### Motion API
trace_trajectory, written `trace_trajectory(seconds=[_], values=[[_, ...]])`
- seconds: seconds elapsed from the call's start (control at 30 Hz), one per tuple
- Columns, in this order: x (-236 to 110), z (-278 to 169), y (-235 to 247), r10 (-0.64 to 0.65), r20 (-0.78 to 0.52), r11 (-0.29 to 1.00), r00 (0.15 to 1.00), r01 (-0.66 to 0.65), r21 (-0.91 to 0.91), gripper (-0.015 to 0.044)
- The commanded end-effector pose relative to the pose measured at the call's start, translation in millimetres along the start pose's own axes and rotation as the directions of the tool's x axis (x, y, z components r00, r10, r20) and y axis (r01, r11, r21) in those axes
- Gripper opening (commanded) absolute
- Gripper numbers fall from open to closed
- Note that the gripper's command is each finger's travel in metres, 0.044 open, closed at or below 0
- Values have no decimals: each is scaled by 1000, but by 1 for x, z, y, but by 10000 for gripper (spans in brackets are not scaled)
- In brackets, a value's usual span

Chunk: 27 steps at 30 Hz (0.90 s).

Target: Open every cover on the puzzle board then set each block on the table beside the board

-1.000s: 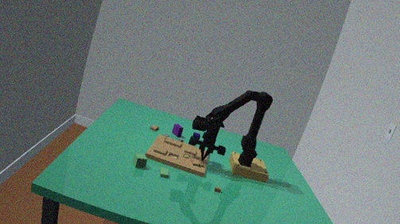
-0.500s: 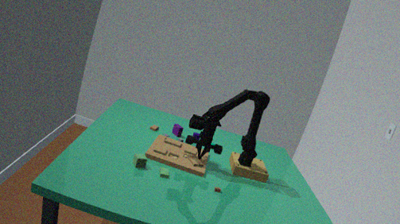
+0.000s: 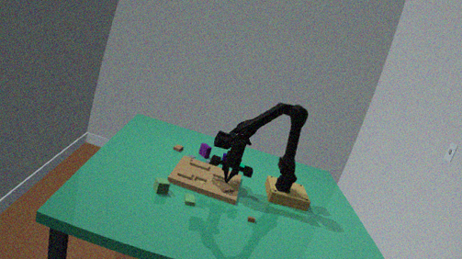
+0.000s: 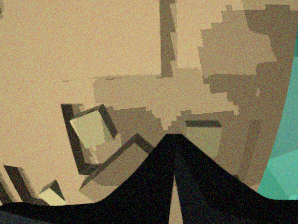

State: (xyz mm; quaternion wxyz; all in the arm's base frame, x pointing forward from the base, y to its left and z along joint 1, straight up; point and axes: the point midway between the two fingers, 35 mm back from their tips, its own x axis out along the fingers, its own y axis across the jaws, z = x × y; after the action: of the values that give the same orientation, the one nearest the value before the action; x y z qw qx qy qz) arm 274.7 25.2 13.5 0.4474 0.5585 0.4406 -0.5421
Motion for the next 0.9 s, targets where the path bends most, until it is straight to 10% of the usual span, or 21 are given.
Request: trace_trajectory(seconds=[0.0, 0.87], values=[[0, -1, 3, -1, -1, 1000, 1000, 1, -3, 0], [0, -16, 28, 1, -2, 1000, 1000, -1, -3, 0]])
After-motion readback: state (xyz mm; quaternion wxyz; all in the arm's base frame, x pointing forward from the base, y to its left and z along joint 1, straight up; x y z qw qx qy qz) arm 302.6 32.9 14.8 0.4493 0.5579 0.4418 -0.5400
